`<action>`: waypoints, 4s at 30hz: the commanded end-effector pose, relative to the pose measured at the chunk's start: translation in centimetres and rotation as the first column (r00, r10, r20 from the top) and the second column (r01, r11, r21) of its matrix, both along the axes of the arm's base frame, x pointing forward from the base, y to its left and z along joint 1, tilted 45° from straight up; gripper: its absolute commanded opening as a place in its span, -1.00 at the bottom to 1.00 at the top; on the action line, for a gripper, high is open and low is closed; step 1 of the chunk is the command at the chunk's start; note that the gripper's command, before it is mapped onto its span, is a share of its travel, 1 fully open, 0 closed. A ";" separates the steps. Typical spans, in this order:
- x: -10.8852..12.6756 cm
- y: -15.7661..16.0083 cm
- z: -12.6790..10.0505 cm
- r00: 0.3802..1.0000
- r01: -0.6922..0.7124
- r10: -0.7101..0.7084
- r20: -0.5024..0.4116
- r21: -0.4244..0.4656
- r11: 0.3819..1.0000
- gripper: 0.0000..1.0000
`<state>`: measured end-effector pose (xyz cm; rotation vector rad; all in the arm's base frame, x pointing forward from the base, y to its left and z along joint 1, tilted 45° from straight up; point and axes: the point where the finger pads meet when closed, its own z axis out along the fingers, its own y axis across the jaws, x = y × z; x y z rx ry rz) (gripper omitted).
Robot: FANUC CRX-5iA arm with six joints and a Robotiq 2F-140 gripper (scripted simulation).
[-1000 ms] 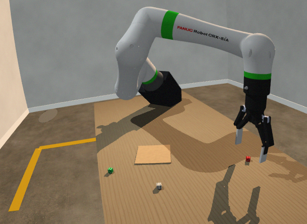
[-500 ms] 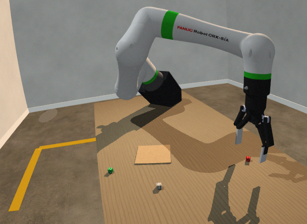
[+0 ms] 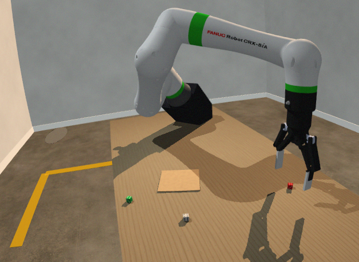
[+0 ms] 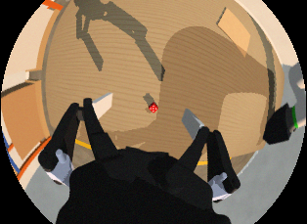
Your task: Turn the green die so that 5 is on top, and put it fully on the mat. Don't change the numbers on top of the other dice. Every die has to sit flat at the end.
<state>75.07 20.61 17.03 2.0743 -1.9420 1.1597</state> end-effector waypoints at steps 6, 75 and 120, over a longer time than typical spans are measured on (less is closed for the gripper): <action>-0.3 0.4 0.5 1.000 0.000 0.000 0.000 0.000 1.000 1.00; -14.6 -30.2 24.2 0.939 0.262 -0.302 0.163 0.227 0.938 1.00; -22.2 -39.8 26.7 0.983 0.141 -0.152 0.104 0.104 0.985 1.00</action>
